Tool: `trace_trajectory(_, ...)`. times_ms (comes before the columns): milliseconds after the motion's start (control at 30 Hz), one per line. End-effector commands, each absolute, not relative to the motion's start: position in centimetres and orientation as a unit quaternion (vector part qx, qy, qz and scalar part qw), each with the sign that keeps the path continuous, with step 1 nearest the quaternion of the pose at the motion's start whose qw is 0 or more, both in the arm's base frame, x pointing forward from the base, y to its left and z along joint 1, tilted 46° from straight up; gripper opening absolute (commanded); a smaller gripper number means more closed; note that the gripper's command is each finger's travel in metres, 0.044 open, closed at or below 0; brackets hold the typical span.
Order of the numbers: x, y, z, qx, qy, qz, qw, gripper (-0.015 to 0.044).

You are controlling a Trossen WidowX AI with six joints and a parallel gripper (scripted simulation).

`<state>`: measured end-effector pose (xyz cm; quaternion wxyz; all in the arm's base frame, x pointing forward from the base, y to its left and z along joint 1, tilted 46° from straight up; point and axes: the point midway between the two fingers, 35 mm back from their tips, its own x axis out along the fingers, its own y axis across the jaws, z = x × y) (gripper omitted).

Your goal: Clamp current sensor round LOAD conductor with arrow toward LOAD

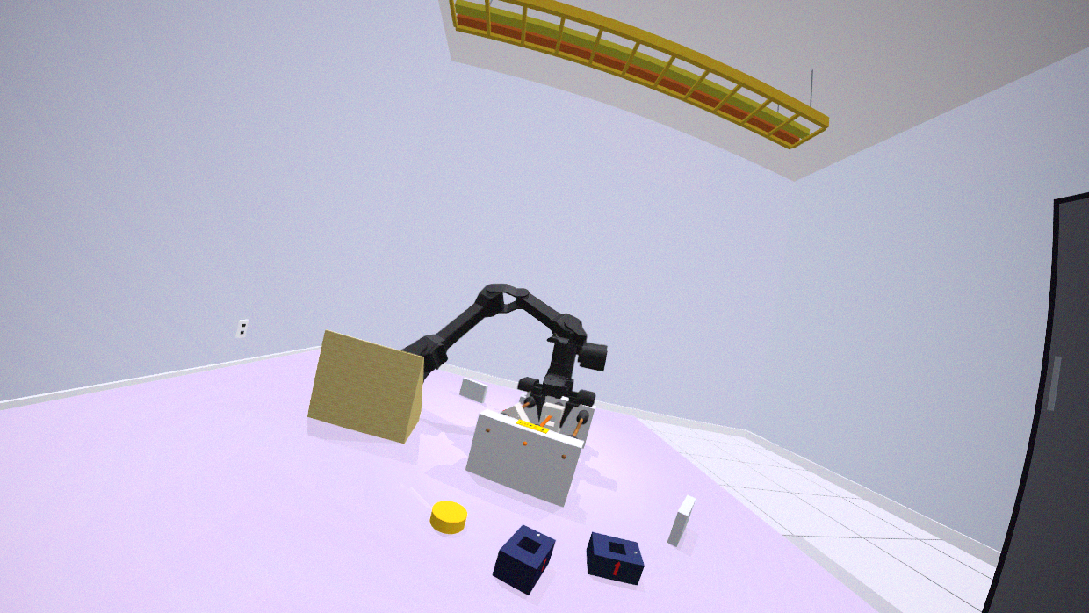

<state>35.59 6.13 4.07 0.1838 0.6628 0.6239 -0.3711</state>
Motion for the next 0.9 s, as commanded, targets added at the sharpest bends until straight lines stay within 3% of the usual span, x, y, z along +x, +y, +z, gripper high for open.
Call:
trace_trajectory(0,35.60,6.14,4.12,0.658,0.629,-0.371,0.183,0.0000)
trace_trajectory(500,35.34,6.51,3.76,0.645,0.642,-0.377,0.173,0.0000)
trace_trajectory(800,35.38,6.15,4.05,0.645,0.641,-0.378,0.173,0.0236)
trace_trajectory(867,35.38,6.15,4.05,0.645,0.641,-0.378,0.173,0.0256)
